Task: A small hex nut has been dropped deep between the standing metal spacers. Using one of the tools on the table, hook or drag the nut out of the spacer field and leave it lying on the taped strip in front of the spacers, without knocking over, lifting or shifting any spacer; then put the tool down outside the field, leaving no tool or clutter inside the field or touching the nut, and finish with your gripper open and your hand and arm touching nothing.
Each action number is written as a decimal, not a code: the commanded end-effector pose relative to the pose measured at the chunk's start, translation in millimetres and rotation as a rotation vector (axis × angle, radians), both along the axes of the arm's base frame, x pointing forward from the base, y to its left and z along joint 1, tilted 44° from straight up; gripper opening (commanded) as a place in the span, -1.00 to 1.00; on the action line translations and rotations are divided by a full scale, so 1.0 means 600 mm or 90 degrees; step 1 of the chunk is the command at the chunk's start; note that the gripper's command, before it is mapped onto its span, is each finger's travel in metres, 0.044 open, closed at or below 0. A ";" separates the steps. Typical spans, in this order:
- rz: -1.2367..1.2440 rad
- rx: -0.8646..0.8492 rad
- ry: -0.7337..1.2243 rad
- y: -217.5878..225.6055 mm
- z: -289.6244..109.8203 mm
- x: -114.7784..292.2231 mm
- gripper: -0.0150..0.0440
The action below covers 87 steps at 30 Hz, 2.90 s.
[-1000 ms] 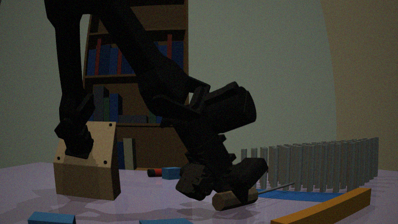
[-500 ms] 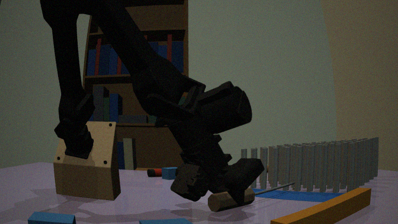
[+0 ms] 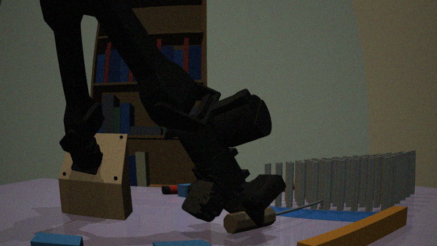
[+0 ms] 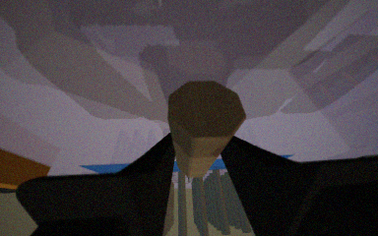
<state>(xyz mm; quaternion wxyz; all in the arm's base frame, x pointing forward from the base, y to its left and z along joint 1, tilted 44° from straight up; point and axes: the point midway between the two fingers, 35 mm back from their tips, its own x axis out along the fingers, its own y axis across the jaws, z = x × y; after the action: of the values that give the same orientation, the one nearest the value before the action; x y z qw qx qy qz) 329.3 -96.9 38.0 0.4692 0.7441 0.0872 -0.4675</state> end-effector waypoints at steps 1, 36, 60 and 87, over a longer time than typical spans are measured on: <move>0.005 0.002 0.002 0.001 -0.001 -0.006 -0.49; 0.004 0.002 0.003 -0.015 0.011 -0.034 -0.49; 0.001 0.003 -0.001 0.004 0.037 -0.028 -0.49; 0.002 0.008 0.008 0.040 0.115 -0.079 -0.49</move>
<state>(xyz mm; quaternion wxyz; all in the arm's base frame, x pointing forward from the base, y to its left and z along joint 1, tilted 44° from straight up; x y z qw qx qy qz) 276.6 -81.4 91.6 0.4631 0.7394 0.0986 -0.4787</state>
